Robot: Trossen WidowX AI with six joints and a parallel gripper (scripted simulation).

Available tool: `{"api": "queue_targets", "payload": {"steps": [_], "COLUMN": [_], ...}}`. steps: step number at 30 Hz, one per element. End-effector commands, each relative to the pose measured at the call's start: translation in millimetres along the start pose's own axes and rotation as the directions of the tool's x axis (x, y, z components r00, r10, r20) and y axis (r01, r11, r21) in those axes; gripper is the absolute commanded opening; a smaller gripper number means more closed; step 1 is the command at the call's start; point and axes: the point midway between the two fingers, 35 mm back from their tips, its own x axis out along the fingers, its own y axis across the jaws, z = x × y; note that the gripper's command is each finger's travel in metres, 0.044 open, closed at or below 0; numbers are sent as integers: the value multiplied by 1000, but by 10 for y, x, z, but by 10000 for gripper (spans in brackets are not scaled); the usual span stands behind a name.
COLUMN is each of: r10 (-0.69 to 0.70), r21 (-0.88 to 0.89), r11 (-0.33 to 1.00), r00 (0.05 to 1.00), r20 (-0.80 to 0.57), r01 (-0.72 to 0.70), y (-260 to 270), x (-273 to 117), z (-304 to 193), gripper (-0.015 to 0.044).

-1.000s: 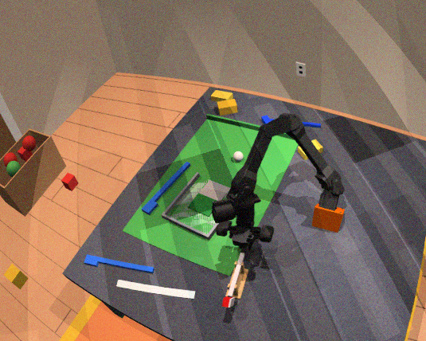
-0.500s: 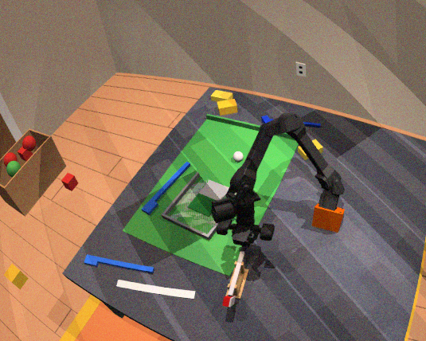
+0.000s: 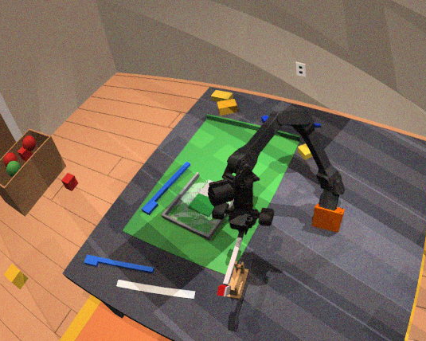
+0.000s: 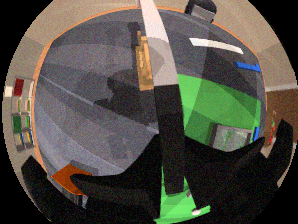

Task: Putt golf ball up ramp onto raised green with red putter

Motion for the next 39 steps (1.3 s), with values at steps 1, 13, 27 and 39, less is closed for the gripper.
{"api": "queue_targets", "payload": {"steps": [1,13,27,39], "r10": [-3,-45,-76,-75], "r21": [73,440,723,932], "r11": [997,897,686,330], "r00": [1000,999,996,989], "r20": [-5,-25,-41,-130], "r01": [3,51,82,148], "y": [-77,-357,-325,-49], "x": [-56,-462,-785,-1045], "z": [-165,-1054,-2012,-2967], "gripper": [0,0,0,0]}}
